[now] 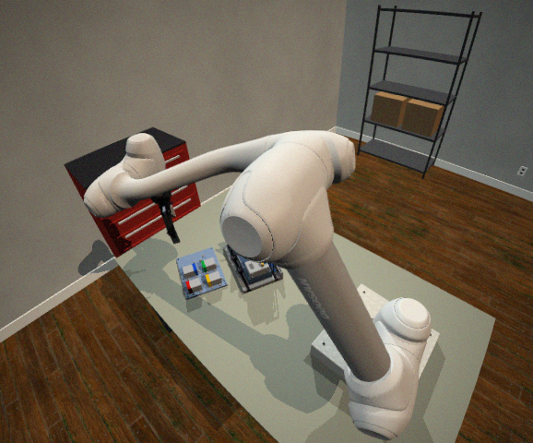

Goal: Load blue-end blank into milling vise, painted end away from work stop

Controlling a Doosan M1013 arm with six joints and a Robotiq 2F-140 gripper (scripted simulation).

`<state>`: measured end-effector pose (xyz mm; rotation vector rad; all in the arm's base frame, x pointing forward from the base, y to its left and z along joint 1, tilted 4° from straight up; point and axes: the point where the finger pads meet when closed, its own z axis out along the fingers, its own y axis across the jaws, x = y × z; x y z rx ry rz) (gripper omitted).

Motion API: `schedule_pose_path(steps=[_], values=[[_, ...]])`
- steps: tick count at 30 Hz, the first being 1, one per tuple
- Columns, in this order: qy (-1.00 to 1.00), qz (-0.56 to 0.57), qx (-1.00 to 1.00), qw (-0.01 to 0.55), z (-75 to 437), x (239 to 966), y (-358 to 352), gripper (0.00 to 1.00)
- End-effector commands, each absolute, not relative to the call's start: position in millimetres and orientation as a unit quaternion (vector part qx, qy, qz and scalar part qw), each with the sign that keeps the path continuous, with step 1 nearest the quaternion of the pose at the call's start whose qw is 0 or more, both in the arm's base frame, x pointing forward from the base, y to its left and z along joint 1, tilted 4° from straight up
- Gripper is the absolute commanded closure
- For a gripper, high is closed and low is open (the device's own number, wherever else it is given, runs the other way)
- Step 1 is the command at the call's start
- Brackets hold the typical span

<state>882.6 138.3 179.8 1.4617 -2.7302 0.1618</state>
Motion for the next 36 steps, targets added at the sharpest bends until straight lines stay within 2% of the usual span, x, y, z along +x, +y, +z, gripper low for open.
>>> schedule_pose_path(steps=[1,7,24,36], values=[[-0.875,0.034,0.482,0.025,183,876,137,0.00],[-0.863,-0.003,0.504,0.033,189,863,134,0.00],[-0.863,-0.003,0.504,0.033,212,810,125,0.00],[-0.863,-0.003,0.504,0.033,216,801,123,0.00]])
